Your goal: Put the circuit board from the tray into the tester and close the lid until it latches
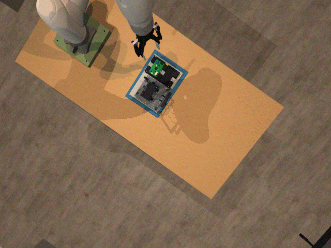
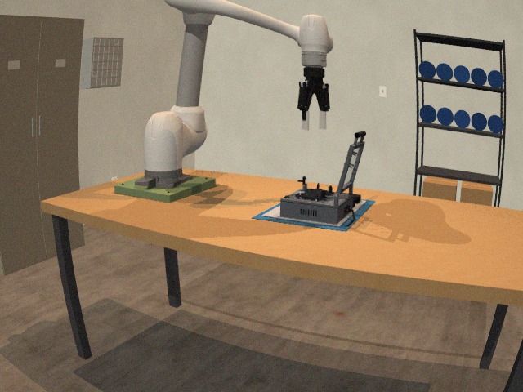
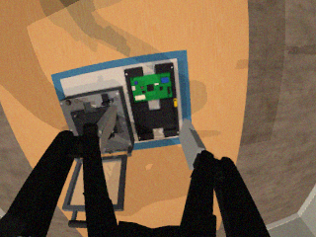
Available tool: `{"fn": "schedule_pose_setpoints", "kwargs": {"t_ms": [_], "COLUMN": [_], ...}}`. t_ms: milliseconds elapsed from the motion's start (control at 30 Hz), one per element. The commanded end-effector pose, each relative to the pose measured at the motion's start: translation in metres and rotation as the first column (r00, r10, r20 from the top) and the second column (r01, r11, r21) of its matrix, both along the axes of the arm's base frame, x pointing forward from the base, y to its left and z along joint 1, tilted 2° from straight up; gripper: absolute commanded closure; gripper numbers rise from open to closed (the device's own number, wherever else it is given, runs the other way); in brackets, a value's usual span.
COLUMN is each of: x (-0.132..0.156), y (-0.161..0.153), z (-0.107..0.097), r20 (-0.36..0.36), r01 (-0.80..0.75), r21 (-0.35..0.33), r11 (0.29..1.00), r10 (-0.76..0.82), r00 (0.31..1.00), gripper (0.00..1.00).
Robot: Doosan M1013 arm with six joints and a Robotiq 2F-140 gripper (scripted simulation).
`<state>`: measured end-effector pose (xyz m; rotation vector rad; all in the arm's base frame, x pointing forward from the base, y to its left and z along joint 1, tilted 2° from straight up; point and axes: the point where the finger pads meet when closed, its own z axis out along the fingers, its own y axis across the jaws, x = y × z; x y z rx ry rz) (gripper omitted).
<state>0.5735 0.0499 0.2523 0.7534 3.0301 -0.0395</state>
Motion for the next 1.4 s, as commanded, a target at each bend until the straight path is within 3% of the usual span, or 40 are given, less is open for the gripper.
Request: {"fn": "schedule_pose_setpoints", "kwargs": {"t_ms": [0, 100, 167, 500, 667, 933, 1367], "x": [-0.001, -0.003, -0.003, -0.008, -0.009, -0.010, -0.010], "y": [-0.002, -0.004, -0.004, -0.011, -0.013, -0.013, -0.013], "z": [-0.026, -0.056, -0.056, -0.147, -0.175, -0.188, -0.188], "r20": [0.001, 0.001, 0.001, 0.001, 0.001, 0.001, 0.001], "r01": [0.000, 0.000, 0.000, 0.000, 0.000, 0.000, 0.000], "r21": [0.000, 0.000, 0.000, 0.000, 0.000, 0.000, 0.000], "r11": [1.000, 1.000, 1.000, 1.000, 1.000, 1.000, 1.000], "r10": [0.000, 0.000, 0.000, 0.000, 0.000, 0.000, 0.000], "r00": [1.000, 1.000, 1.000, 1.000, 1.000, 1.000, 1.000], "gripper": [0.42, 0.42, 0.42, 0.42, 0.42, 0.42, 0.42]}}
